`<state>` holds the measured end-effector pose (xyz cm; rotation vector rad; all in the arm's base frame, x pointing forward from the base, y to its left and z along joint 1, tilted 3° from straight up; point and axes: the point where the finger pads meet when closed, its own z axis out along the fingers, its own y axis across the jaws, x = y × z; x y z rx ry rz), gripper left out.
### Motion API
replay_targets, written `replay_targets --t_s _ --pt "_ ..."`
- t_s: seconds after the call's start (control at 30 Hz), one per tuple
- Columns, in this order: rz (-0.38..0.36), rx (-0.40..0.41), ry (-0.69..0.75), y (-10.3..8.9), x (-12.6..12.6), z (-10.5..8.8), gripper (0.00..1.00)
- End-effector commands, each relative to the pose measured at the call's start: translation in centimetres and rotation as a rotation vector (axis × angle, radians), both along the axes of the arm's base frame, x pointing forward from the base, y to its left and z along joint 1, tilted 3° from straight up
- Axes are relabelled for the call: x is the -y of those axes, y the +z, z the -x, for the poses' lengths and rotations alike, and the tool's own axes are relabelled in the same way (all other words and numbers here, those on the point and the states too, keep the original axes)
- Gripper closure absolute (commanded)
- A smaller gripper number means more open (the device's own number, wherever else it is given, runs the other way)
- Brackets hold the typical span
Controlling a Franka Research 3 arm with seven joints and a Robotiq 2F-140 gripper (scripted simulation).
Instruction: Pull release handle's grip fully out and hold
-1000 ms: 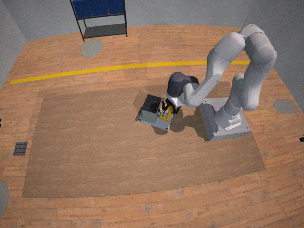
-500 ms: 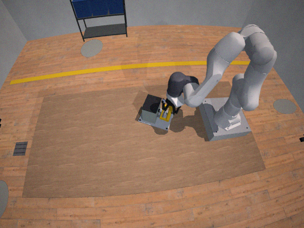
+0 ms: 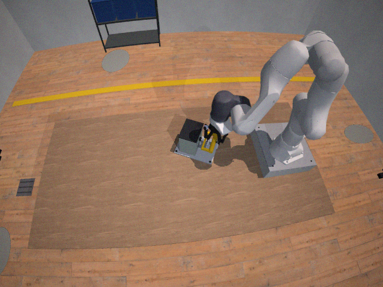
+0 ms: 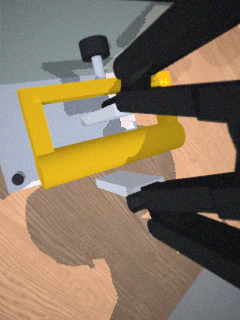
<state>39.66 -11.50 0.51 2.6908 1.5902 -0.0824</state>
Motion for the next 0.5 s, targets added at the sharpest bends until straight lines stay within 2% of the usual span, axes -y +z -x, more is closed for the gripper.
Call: replay_targets --t_s 0.0,0.03,0.07,0.47 --pt "0.001 0.000 -0.002 -0.09 0.17 0.09 0.68" --pt "0.001 0.000 -0.002 -0.09 0.17 0.09 0.68" --pt "0.001 0.000 -0.002 -0.09 0.17 0.09 1.00" --pt "0.001 0.000 -0.002 -0.09 0.17 0.09 1.00"
